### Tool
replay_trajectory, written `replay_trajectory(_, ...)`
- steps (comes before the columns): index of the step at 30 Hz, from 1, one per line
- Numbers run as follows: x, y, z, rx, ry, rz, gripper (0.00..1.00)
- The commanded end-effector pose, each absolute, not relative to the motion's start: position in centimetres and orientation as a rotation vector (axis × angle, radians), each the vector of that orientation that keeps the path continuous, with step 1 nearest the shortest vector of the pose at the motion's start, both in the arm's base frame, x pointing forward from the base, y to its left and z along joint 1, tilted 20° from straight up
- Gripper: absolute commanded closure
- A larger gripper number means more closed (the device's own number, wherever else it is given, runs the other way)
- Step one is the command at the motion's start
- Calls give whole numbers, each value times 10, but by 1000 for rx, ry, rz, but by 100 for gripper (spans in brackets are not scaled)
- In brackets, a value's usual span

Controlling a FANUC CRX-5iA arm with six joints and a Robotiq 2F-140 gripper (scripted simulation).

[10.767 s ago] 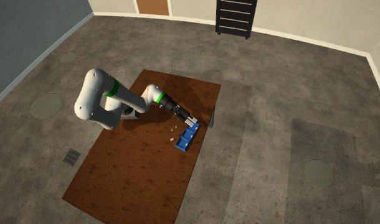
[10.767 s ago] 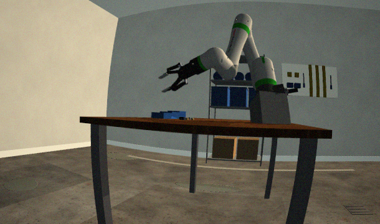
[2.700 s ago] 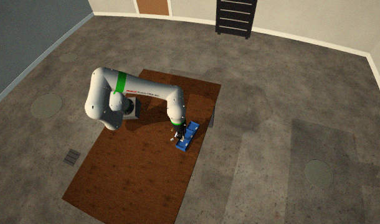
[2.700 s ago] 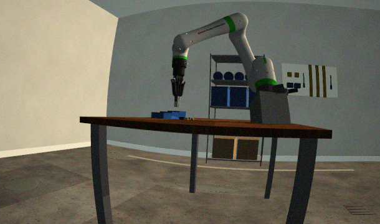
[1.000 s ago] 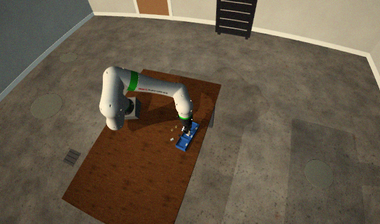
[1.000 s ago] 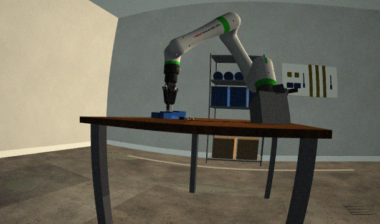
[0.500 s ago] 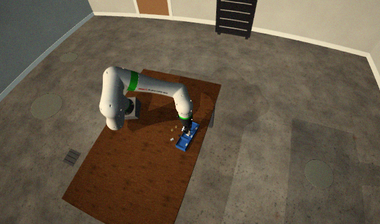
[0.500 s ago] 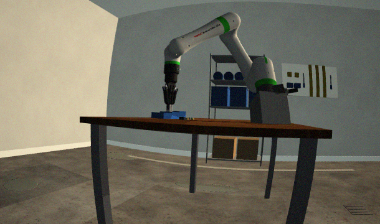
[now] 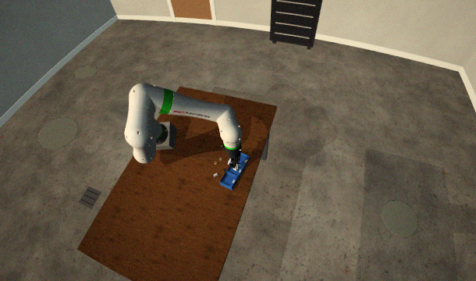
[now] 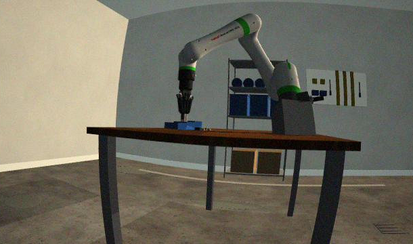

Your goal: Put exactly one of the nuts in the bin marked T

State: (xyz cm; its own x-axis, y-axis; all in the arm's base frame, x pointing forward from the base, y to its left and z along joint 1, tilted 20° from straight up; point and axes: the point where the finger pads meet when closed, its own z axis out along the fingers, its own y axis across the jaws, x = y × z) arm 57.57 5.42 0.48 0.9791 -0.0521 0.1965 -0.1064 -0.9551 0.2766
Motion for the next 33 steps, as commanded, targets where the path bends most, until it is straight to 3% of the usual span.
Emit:
replay_trajectory(1,576,54,5,2837,-116,271,95)
replay_trajectory(33,571,62,29,2837,-116,271,95)
